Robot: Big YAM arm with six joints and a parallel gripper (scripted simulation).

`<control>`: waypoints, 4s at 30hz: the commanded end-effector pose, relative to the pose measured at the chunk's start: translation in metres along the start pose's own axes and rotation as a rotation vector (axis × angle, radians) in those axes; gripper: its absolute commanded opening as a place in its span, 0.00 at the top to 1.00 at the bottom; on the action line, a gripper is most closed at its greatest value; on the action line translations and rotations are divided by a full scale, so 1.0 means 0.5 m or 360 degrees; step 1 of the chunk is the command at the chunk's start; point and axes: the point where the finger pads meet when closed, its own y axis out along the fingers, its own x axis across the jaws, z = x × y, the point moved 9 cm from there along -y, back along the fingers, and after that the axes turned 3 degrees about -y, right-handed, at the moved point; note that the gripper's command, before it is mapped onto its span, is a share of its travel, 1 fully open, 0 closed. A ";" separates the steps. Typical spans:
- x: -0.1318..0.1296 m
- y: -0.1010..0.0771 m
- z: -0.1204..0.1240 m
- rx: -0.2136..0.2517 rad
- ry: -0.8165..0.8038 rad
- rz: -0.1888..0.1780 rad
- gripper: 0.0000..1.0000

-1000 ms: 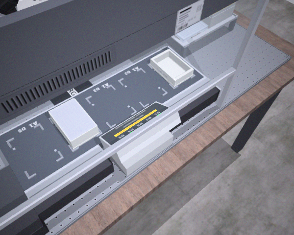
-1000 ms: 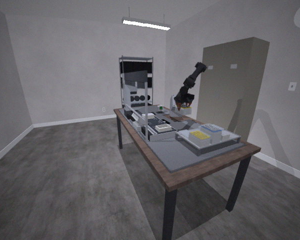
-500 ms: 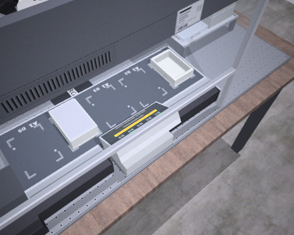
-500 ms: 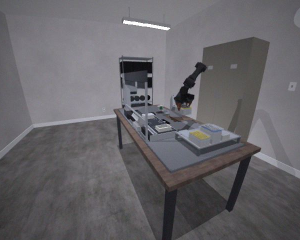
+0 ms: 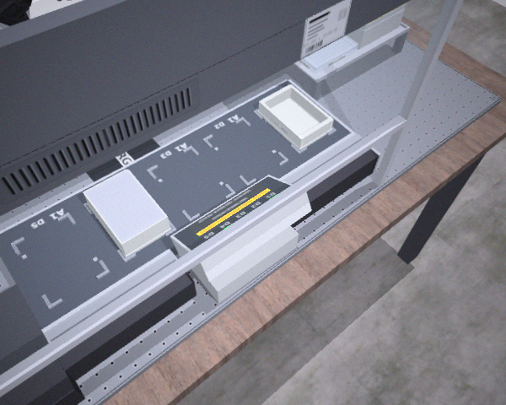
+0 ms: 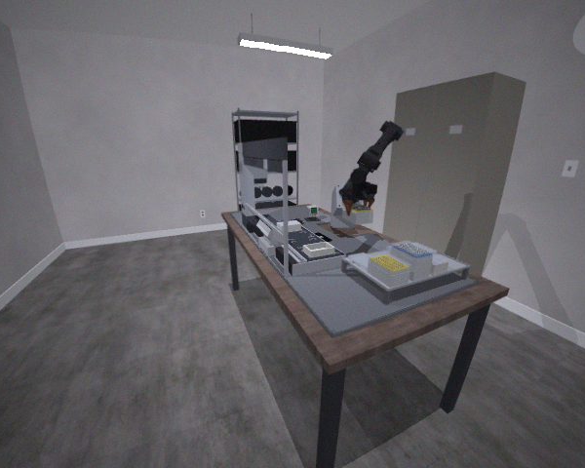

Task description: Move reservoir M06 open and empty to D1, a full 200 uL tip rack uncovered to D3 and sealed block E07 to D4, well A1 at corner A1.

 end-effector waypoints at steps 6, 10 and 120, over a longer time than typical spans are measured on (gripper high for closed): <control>0.006 -0.040 -0.025 -0.0057 0.0222 0.0059 1.00; 0.007 -0.039 -0.025 -0.0063 0.0347 0.0051 1.00; -0.019 -0.005 0.243 -0.0005 0.2343 0.0013 1.00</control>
